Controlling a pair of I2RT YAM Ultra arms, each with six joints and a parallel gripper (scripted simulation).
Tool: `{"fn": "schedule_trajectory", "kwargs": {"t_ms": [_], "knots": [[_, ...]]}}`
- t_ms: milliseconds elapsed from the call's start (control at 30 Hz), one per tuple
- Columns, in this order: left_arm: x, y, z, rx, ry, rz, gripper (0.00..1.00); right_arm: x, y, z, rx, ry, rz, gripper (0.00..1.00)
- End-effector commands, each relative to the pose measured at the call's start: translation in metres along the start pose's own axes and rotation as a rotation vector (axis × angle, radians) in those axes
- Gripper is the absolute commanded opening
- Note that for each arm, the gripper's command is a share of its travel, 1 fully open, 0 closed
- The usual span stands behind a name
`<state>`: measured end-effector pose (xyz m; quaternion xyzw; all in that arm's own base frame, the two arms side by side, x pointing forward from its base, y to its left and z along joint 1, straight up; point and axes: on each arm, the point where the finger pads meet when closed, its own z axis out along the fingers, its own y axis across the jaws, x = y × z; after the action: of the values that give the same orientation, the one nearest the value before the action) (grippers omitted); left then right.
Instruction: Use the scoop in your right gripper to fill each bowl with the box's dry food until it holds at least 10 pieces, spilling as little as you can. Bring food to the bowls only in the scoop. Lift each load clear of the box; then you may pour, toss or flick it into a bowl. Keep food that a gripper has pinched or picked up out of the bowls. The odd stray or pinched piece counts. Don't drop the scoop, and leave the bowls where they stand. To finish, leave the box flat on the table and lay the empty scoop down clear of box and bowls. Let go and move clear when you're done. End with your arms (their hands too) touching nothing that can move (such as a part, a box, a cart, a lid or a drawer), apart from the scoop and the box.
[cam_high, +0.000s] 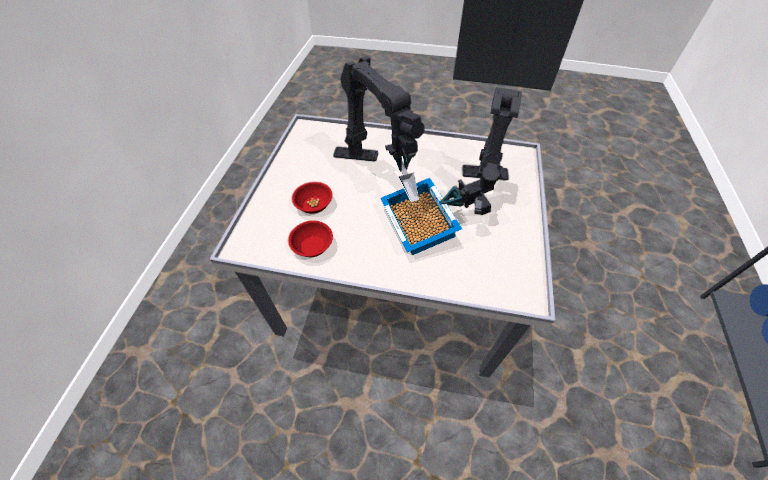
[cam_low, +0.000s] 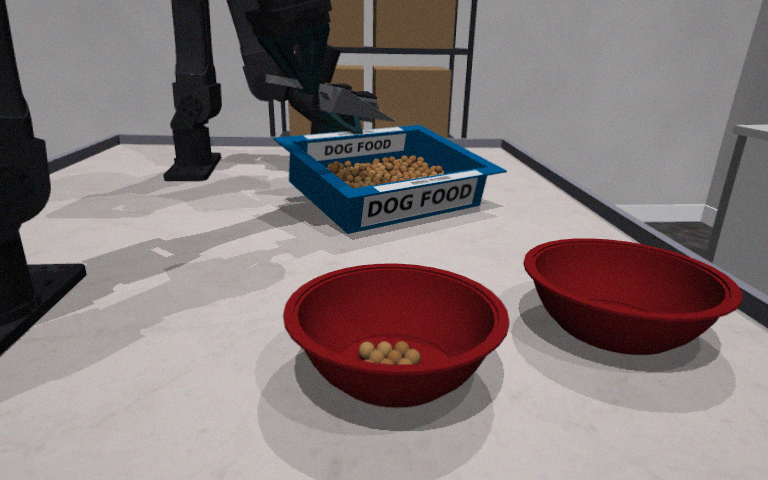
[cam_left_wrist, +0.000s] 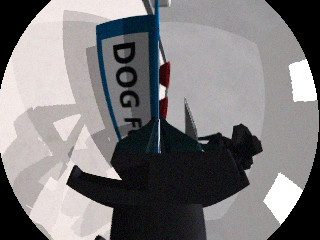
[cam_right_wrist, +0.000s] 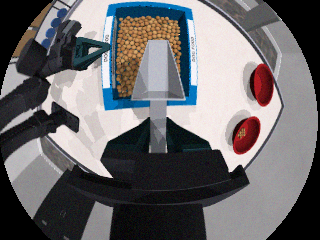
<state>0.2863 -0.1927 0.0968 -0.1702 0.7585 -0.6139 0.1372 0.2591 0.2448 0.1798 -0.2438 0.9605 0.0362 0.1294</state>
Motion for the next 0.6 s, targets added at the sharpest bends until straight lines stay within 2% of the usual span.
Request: {"fn": "schedule_trajectory", "kwargs": {"t_ms": [0,567], "knots": [[-0.0065,-0.0280,0.0024,0.063,0.000,0.095,0.00,-0.0176,0.0047,-0.0214,-0.018,-0.093,0.003,0.00],[-0.0095,-0.0317,0.0008,0.070,-0.009,0.104,0.00,-0.0176,0.0047,-0.0214,-0.018,-0.093,0.003,0.00]]}}
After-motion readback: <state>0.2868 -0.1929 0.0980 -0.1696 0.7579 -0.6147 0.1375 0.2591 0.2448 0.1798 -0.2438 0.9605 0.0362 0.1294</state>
